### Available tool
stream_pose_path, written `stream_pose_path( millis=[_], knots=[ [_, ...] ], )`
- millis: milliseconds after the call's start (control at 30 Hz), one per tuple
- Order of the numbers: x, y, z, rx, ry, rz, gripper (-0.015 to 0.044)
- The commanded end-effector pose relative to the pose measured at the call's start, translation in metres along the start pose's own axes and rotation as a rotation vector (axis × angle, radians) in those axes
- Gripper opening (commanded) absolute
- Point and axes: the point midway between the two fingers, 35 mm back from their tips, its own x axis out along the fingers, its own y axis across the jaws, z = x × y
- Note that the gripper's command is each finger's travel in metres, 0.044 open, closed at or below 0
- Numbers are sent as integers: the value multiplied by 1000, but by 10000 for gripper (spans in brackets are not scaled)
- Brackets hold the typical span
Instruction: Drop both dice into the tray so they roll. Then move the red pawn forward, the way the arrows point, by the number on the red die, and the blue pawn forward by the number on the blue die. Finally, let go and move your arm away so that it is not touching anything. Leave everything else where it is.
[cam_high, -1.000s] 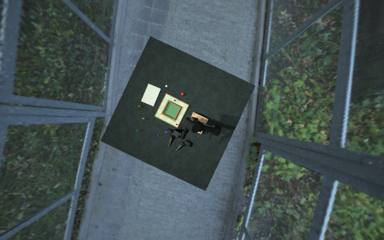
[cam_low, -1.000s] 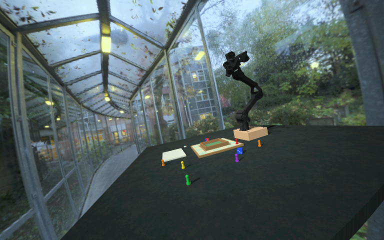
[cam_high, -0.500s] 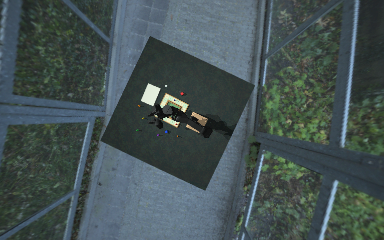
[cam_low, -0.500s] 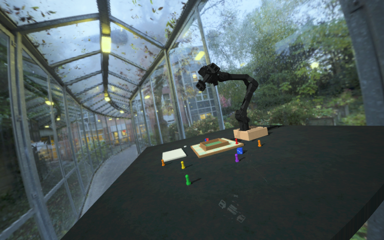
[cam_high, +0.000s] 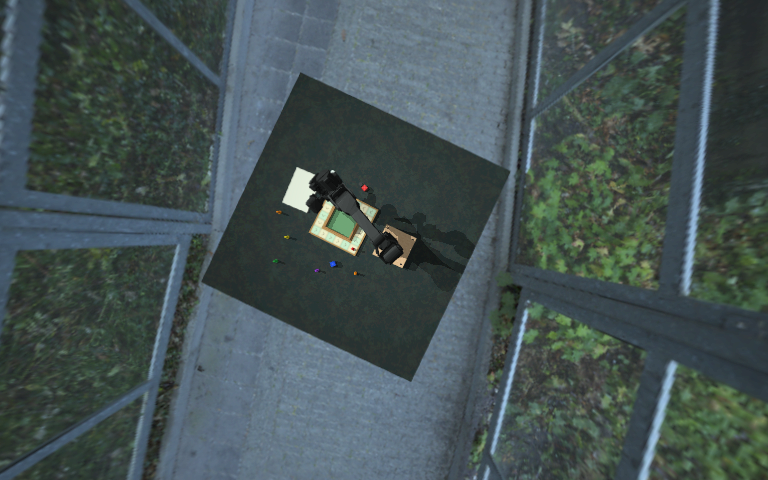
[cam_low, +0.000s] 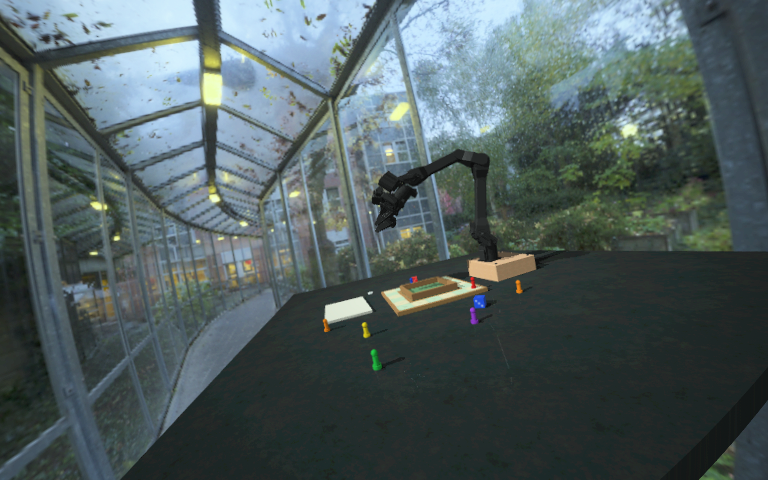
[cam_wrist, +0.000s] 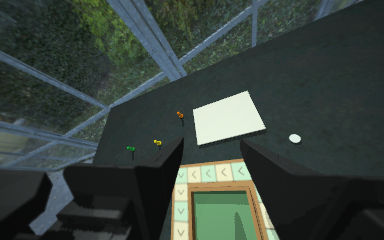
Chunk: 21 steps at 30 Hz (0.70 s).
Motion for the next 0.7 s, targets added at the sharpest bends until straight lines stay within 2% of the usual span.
stream_pose_path(
  millis=[0, 200, 400, 667],
  knots=[
    [17, -61, -26, 19, 135, -163, 275],
    [21, -147, -84, 43, 404, -360, 275],
    [4, -214, -151, 60, 719, -457, 275],
    [1, -223, -158, 62, 758, -461, 275]
  ],
)
